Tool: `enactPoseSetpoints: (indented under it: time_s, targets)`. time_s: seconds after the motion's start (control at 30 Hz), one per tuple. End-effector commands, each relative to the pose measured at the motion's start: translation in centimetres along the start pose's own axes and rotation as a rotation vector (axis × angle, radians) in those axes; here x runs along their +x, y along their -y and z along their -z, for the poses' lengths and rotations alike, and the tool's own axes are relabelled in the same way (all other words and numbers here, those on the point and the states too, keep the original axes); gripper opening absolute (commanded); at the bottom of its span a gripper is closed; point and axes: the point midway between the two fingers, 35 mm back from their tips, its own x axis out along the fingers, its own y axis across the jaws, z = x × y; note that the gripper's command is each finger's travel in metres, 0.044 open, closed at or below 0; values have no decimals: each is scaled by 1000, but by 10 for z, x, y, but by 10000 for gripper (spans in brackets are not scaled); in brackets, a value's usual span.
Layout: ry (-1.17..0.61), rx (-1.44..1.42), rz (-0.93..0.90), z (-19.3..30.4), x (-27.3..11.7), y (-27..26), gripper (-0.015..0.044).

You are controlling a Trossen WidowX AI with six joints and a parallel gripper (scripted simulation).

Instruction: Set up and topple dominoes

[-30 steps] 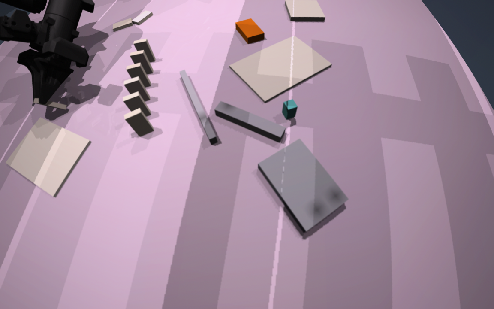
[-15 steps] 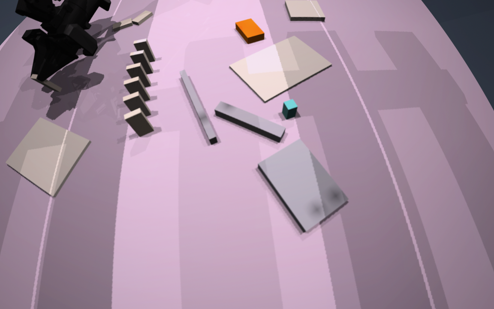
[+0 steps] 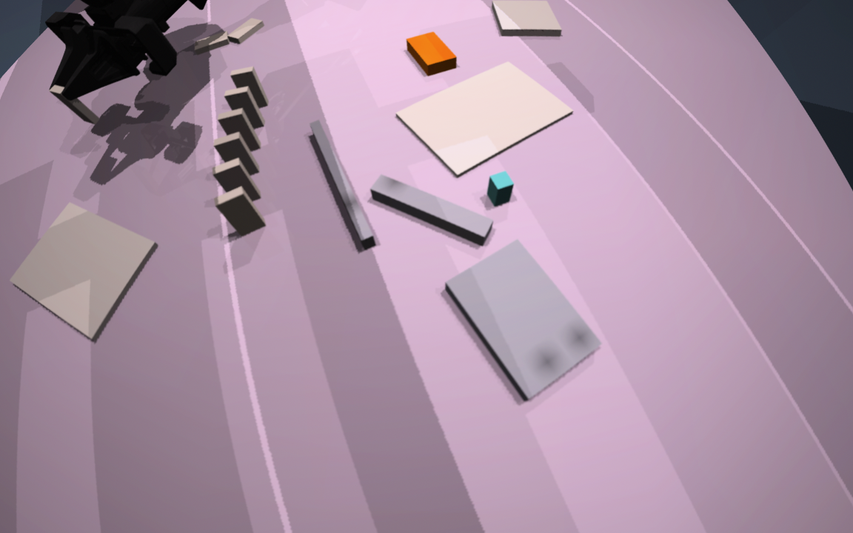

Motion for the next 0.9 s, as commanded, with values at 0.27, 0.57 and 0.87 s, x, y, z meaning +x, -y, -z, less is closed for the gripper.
enactPoseSetpoints:
  time_s: [0.27,0.57,0.87]
  targets:
    - [9,-11,2,-1,-2,1,107]
    - [3,-18,-4,10,1,1,107]
    - [-1,-26,-11,38,9,2,107]
